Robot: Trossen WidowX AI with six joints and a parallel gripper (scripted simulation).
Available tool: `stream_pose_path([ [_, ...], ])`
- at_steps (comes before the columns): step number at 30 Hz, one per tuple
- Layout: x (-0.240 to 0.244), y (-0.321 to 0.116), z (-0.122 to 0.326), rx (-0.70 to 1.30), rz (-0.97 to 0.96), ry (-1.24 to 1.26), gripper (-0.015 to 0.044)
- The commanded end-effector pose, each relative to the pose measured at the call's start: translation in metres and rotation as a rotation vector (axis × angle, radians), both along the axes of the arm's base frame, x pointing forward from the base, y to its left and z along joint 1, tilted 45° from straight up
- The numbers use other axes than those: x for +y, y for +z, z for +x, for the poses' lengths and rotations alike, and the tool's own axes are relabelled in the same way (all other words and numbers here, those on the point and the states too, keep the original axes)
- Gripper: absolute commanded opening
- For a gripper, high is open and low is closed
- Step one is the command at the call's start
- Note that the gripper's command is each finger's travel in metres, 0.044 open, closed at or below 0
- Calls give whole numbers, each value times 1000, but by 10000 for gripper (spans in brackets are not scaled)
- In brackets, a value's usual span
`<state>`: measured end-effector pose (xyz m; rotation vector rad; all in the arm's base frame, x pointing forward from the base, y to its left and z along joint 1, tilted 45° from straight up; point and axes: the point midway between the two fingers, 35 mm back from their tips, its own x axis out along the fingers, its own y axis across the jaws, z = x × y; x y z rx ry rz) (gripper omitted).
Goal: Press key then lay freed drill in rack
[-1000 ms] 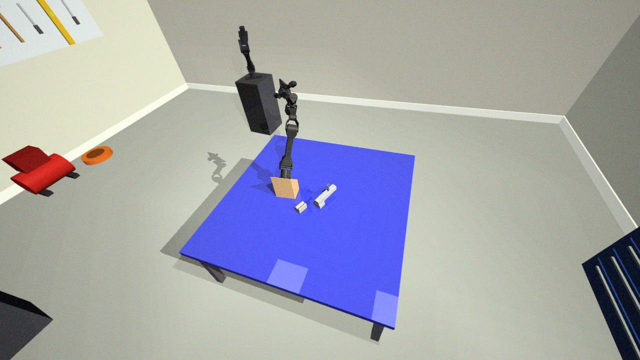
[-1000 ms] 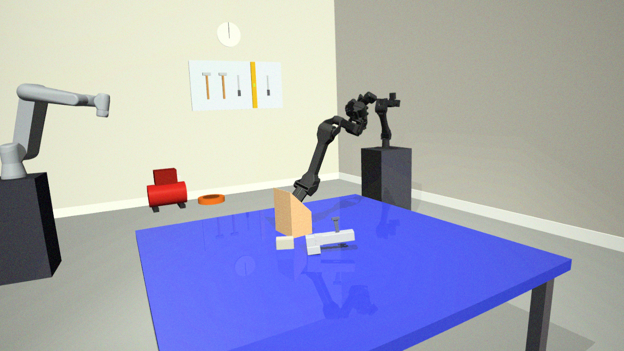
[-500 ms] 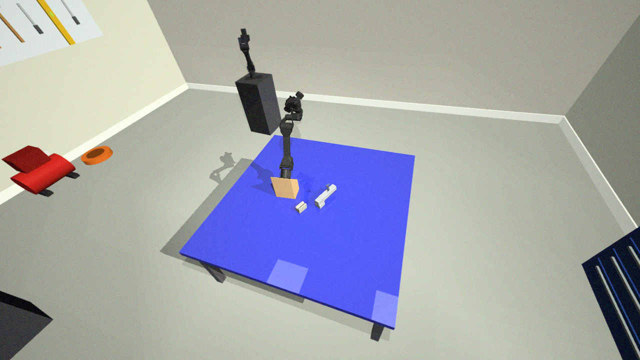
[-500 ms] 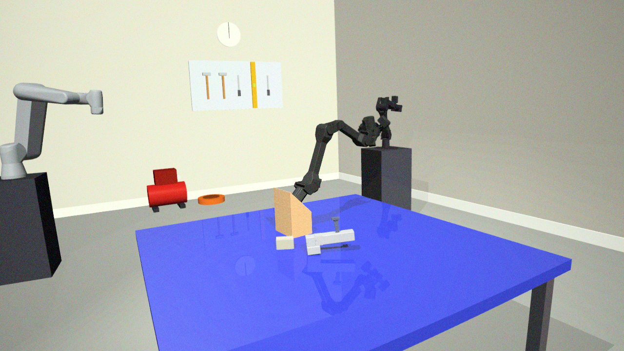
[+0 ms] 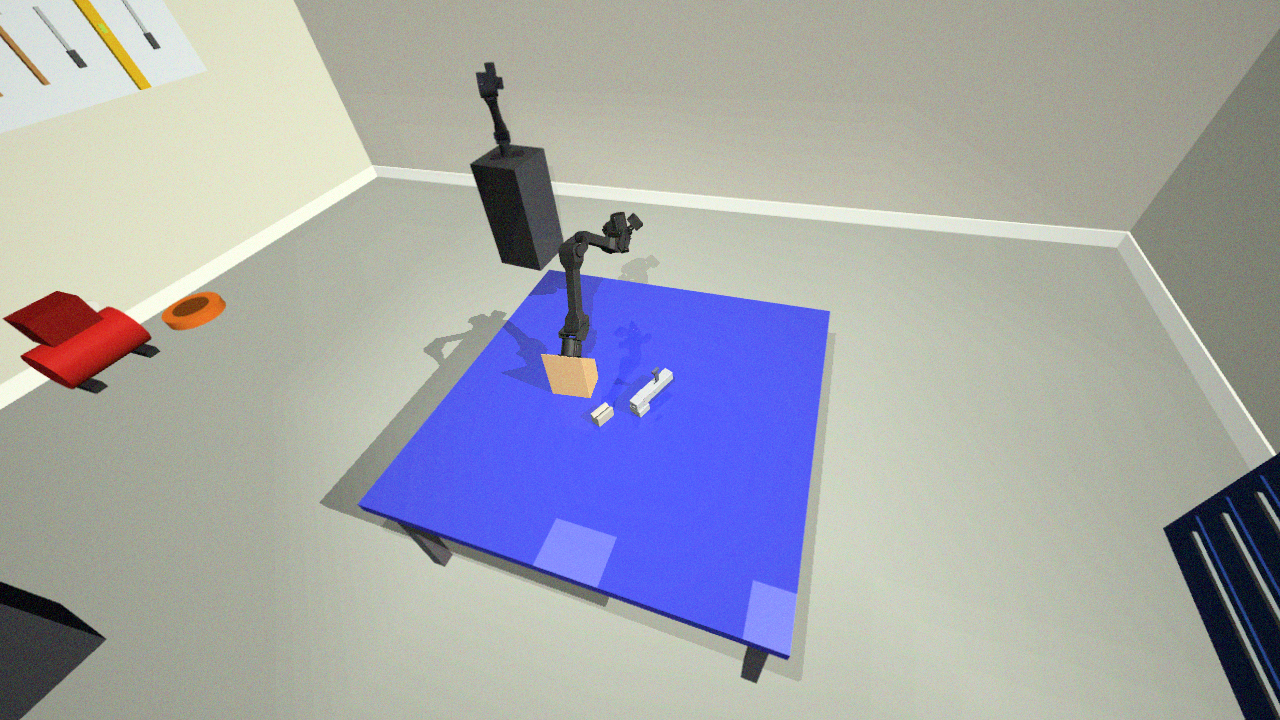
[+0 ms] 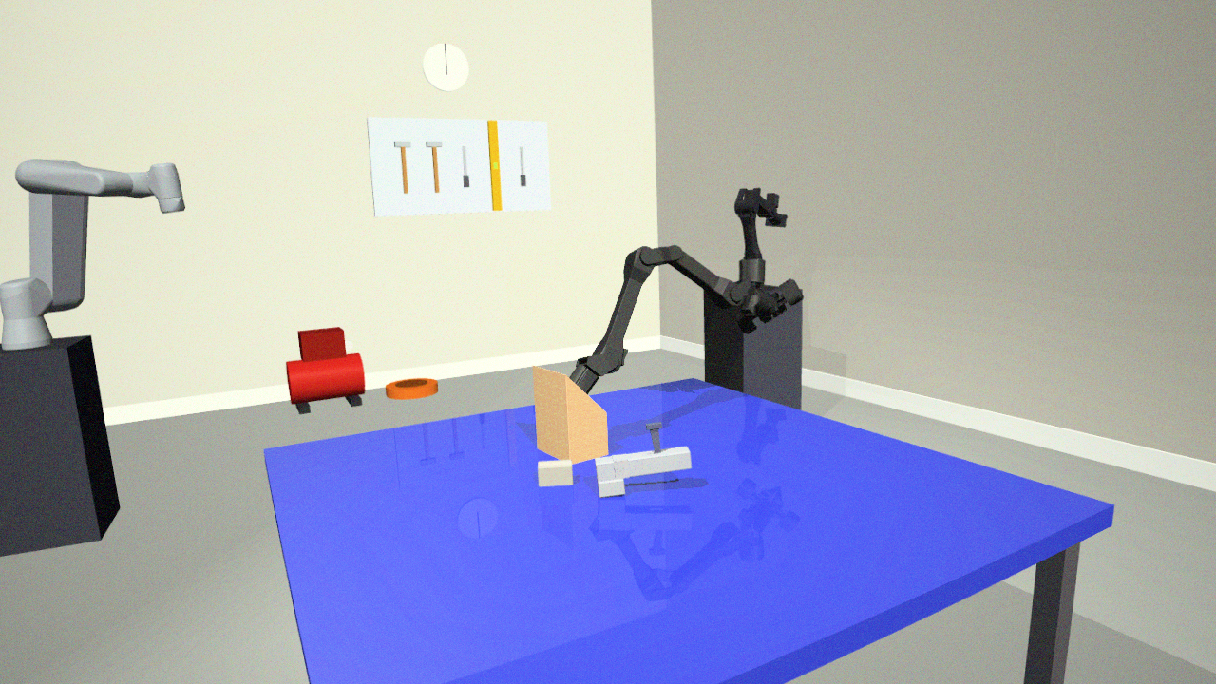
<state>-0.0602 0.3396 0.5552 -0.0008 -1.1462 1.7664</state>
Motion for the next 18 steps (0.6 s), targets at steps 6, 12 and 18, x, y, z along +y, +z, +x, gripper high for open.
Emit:
stream_pose_path([
  [6,66,-84,107,135,-356,-221,0],
  [12,82,-154,188,282,-614,-361,0],
  [18,67,-229,266,454,-852,-507,0],
])
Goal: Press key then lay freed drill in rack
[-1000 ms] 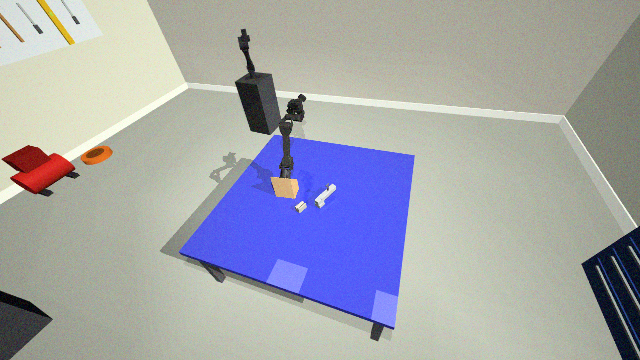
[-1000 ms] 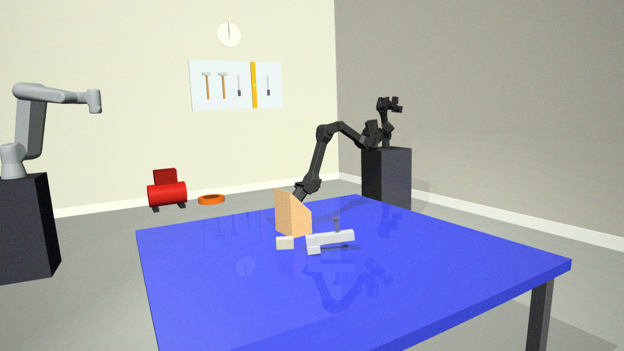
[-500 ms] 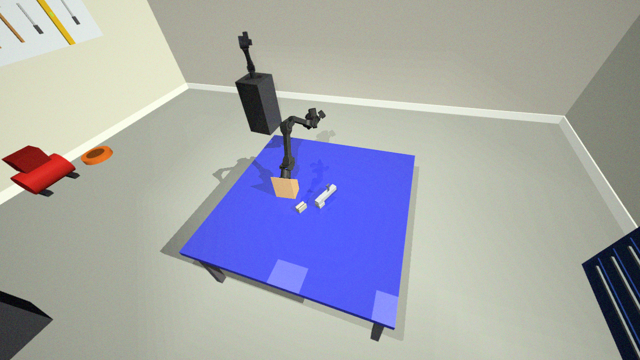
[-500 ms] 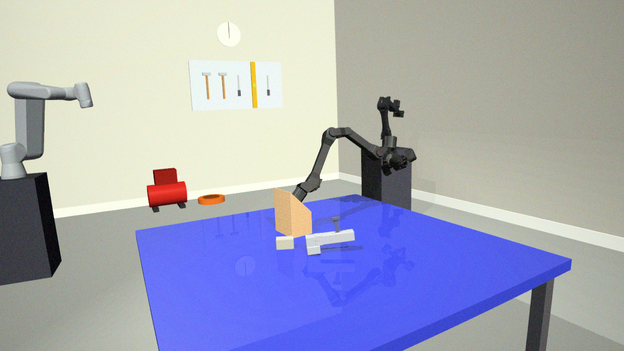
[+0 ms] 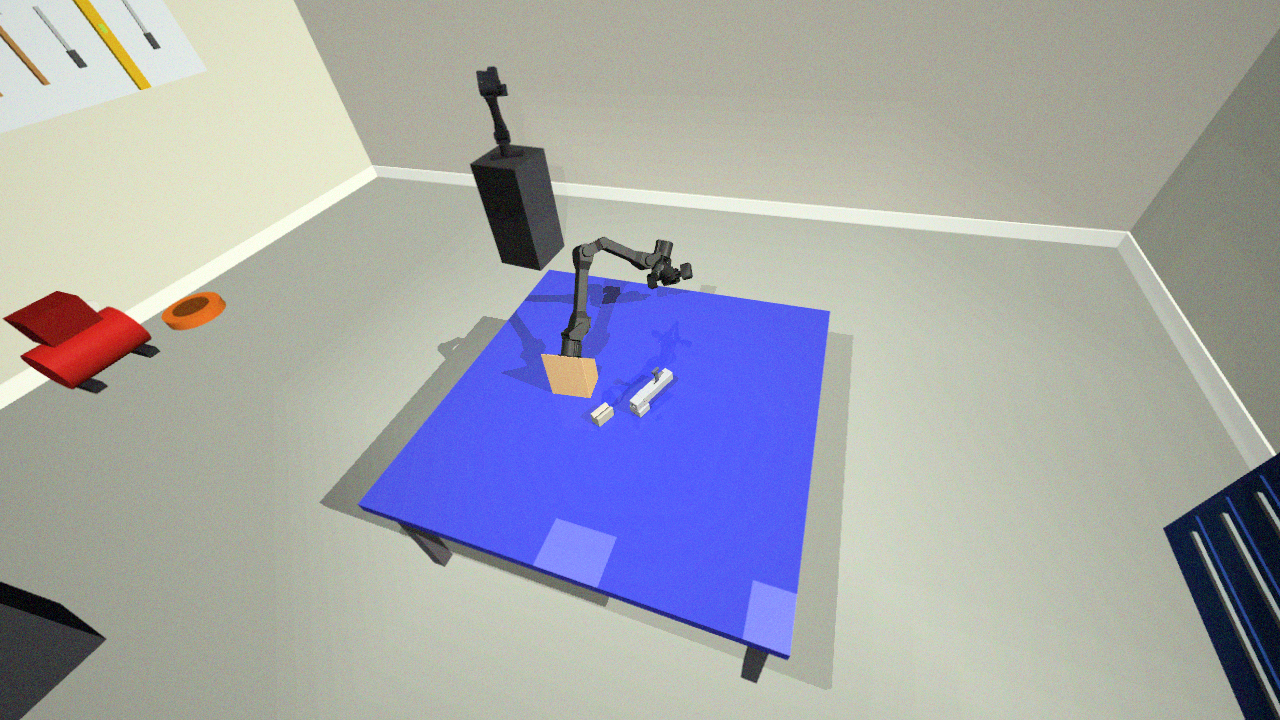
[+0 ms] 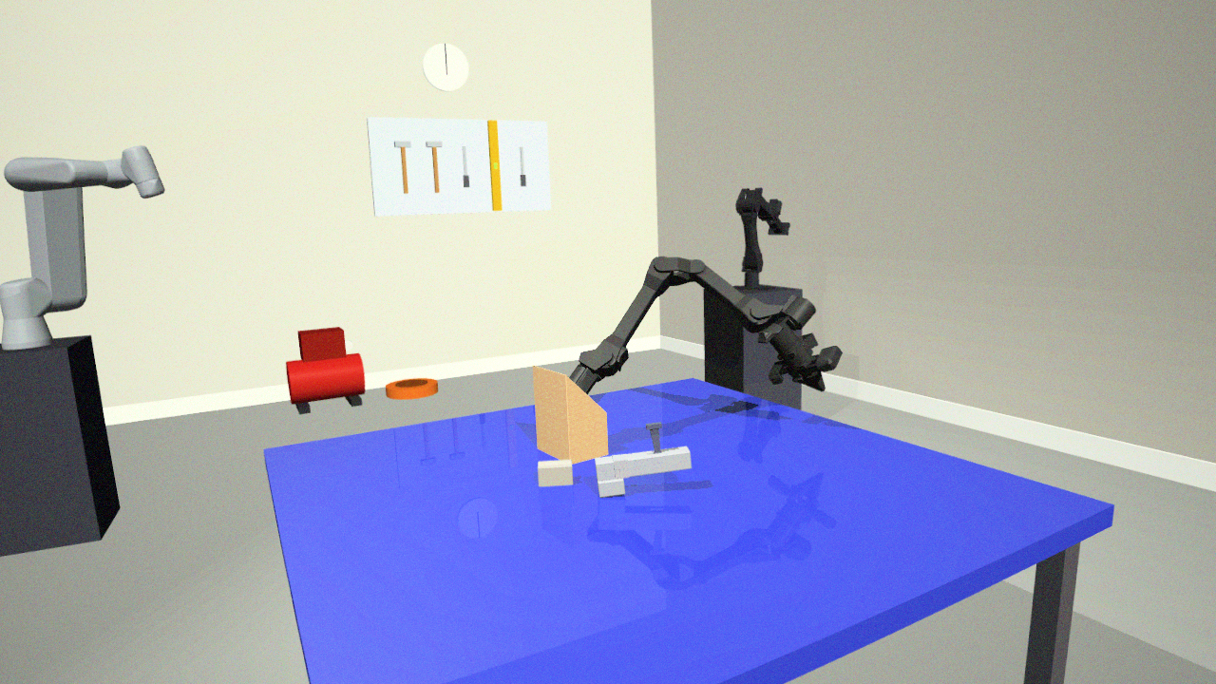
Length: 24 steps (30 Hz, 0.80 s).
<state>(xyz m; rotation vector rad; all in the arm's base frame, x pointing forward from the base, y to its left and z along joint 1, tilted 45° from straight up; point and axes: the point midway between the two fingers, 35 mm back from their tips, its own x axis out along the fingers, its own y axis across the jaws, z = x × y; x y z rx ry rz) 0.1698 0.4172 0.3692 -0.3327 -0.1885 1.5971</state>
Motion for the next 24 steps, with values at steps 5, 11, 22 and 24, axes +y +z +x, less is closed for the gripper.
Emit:
stream_pose_path([
  [5,-31,-86,74,193,-239,-169,0],
  [11,-73,-144,127,420,-382,-319,0],
  [22,-211,-263,185,1066,-610,-658,0],
  [24,-239,-281,186,1208,-632,-717,0],
])
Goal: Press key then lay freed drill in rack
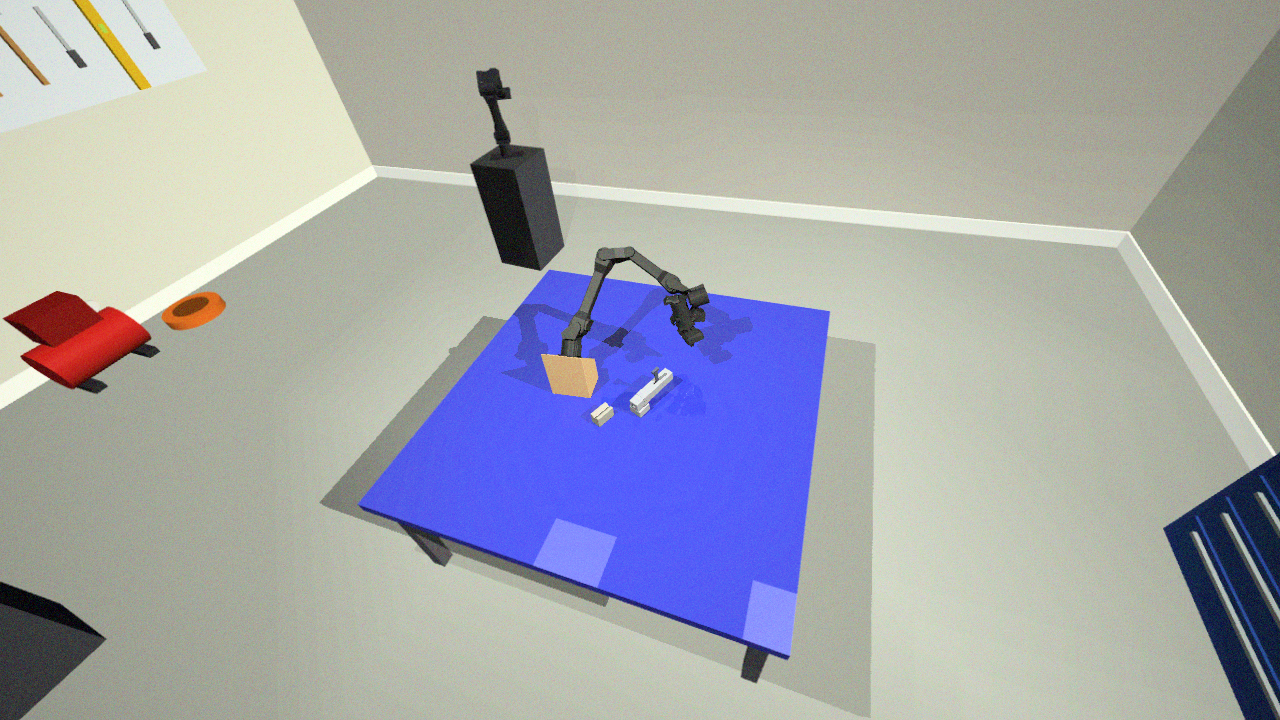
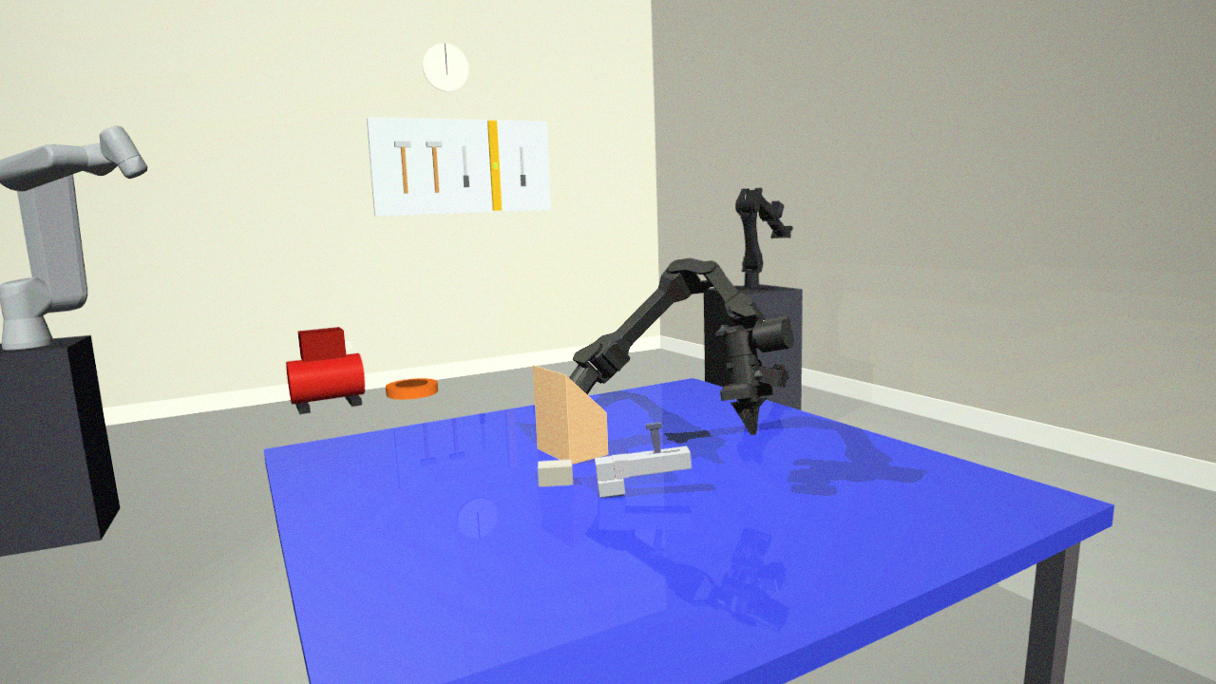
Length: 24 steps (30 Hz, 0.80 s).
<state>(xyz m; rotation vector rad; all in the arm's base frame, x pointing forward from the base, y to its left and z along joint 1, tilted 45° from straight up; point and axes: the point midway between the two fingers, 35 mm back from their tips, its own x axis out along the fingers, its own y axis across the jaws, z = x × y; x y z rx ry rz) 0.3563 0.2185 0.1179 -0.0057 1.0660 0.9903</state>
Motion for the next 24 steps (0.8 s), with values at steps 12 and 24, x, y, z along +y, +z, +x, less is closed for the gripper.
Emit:
stream_pose_path([
  [12,-176,-92,-45,929,-17,-615,0],
  [24,-174,-94,-44,921,-19,-613,0],
])
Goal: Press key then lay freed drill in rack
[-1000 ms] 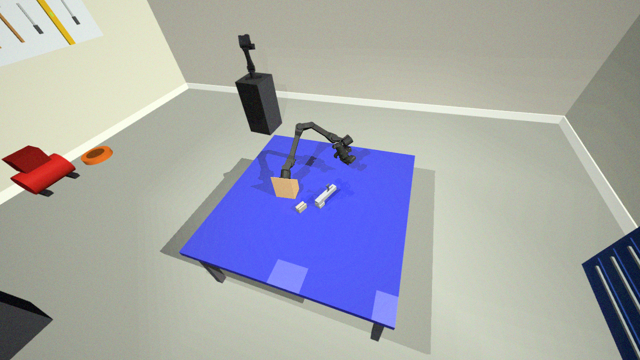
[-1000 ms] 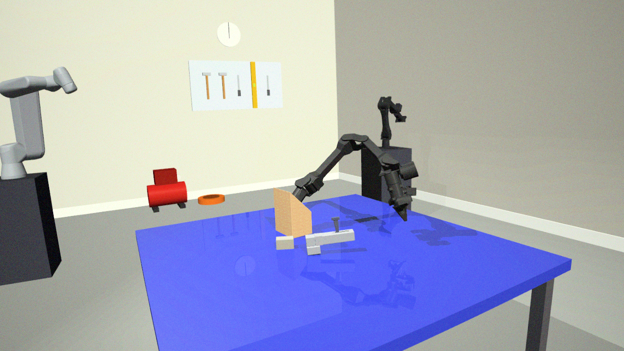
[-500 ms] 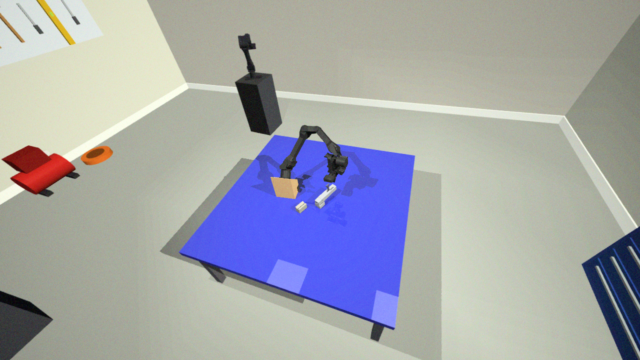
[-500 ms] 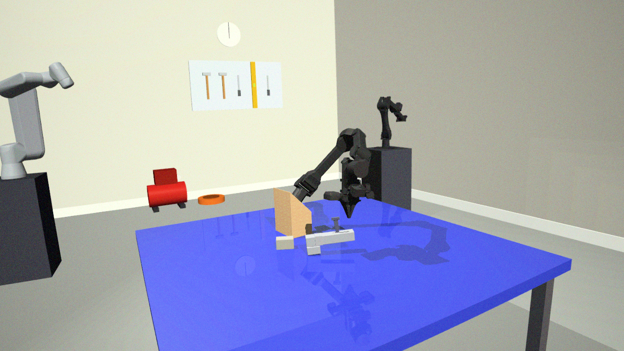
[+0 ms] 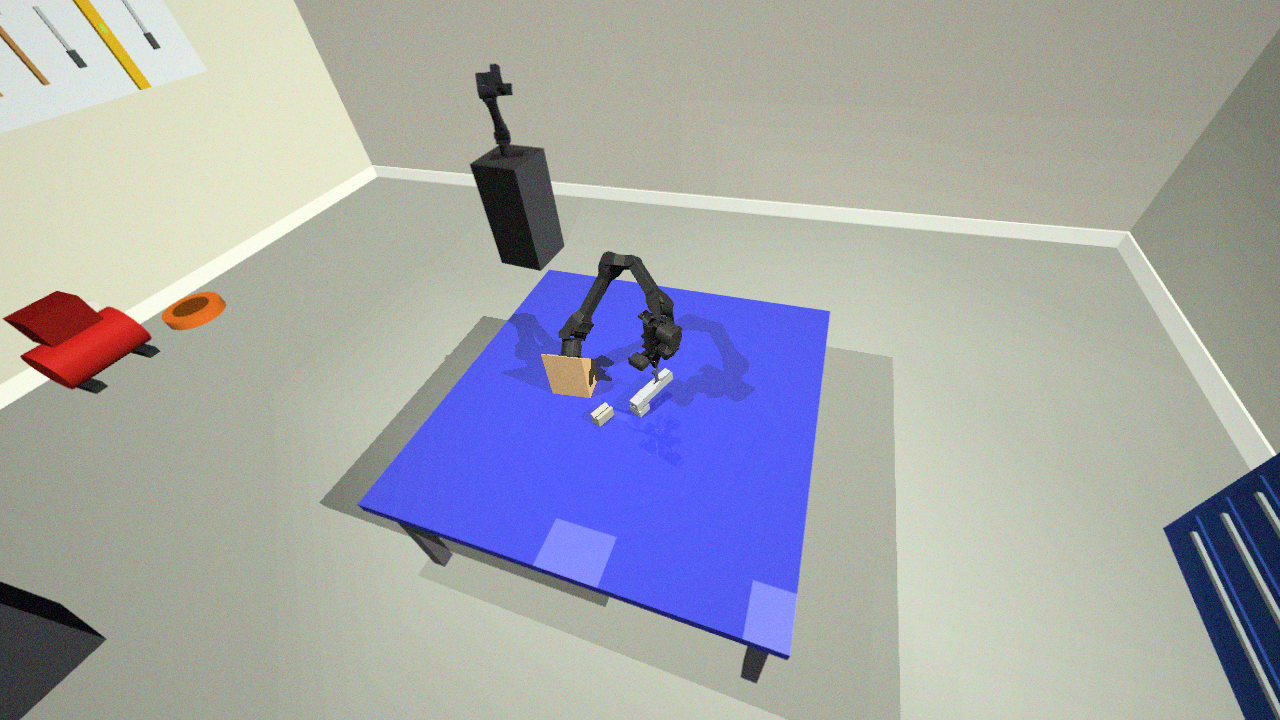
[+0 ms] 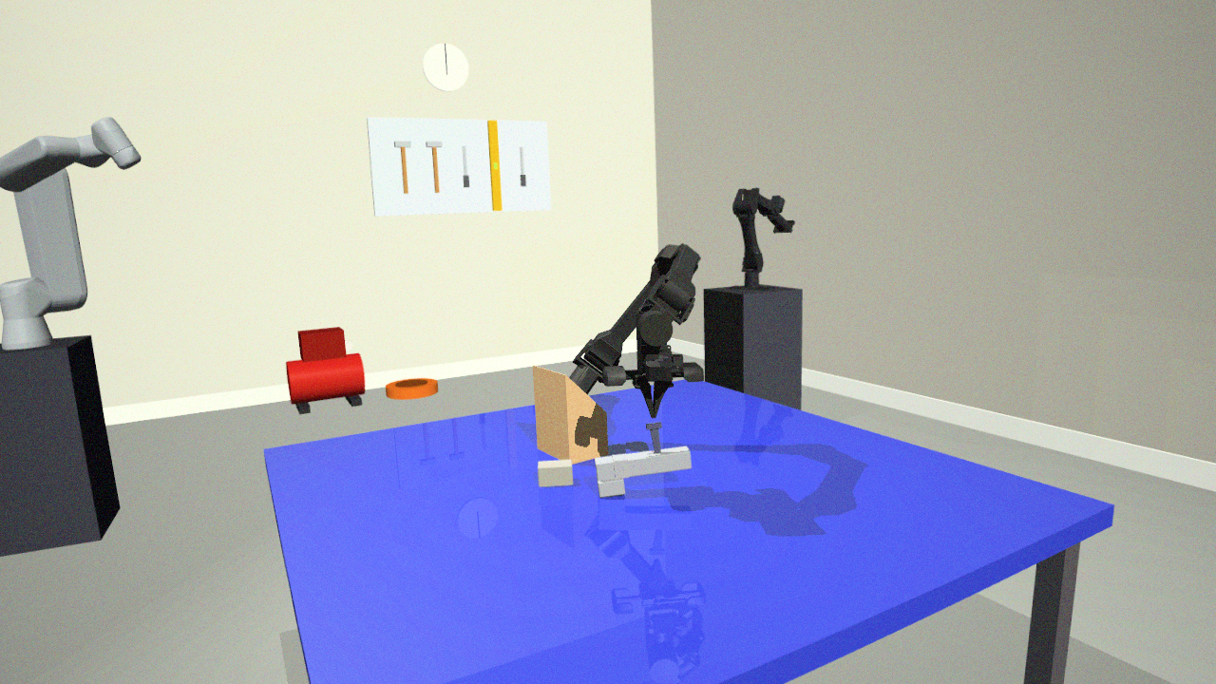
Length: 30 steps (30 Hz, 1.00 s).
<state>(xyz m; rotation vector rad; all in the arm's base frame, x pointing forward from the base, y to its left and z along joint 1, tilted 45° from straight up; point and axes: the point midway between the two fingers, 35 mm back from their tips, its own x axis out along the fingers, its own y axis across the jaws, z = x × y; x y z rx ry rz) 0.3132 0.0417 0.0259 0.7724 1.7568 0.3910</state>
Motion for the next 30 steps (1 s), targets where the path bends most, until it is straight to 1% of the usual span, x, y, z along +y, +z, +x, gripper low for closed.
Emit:
stream_pose_path([
  [1,3,-3,-1,11,5,-6,0],
  [11,10,-10,-5,16,7,-8,0],
  [30,12,-7,-11,17,7,-8,0],
])
